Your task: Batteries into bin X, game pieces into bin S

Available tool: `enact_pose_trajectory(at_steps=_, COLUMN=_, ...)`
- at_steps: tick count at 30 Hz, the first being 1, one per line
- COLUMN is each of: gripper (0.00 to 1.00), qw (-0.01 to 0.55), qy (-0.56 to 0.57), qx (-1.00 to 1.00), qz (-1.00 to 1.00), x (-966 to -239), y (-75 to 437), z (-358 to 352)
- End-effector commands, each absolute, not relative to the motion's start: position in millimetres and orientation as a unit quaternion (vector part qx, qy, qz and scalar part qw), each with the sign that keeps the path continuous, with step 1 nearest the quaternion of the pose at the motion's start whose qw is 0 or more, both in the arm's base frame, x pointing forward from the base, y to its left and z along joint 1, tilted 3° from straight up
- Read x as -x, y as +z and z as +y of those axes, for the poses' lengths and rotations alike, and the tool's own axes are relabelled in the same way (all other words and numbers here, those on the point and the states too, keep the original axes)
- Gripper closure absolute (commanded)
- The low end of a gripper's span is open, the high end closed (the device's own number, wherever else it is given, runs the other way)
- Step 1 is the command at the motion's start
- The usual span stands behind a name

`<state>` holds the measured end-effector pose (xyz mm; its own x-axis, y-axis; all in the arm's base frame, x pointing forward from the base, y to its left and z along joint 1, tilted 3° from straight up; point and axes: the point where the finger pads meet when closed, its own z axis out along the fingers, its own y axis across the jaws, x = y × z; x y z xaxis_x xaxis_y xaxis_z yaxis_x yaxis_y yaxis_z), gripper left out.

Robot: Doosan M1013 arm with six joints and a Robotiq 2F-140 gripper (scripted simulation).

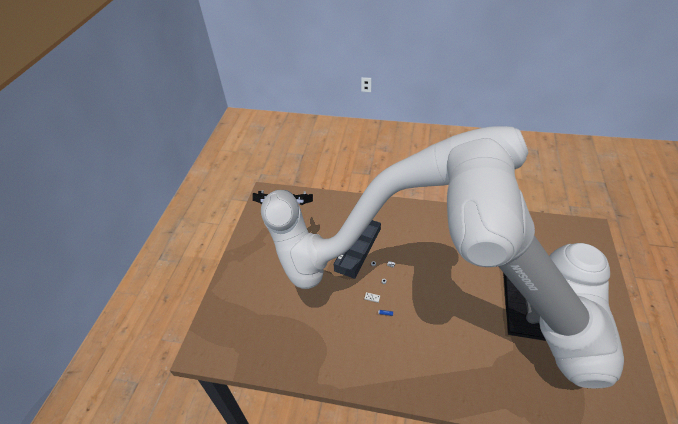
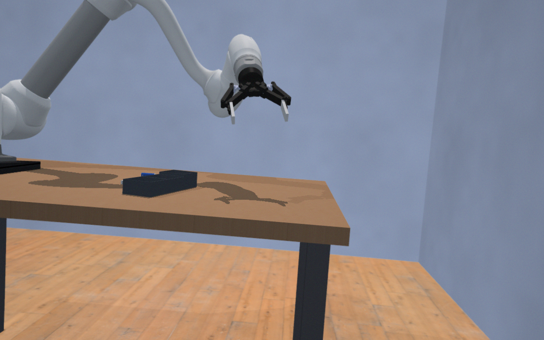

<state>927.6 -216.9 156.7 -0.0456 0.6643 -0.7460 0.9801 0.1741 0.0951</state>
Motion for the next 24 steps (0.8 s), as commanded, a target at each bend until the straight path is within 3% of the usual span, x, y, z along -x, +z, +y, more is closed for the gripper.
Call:
enact_pose_trajectory(at_steps=1, gripper=0.00, qw=0.343, qy=-0.230, qx=-0.600, qz=0.685, x=-928, y=157, z=-217)
enact_pose_trajectory(at_steps=17, gripper=0.00, qw=0.343, qy=-0.230, qx=-0.600, qz=0.685, x=-928, y=157, z=-217)
enact_pose_trajectory(at_steps=18, gripper=0.95, qw=0.336, qy=-0.227, qx=-0.620, qz=0.672, x=-920, y=157, z=-213)
enact_pose_trajectory(at_steps=24, gripper=0.95, qw=0.310, qy=-0.186, qx=-0.694, qz=0.623, x=-879, y=155, z=-211)
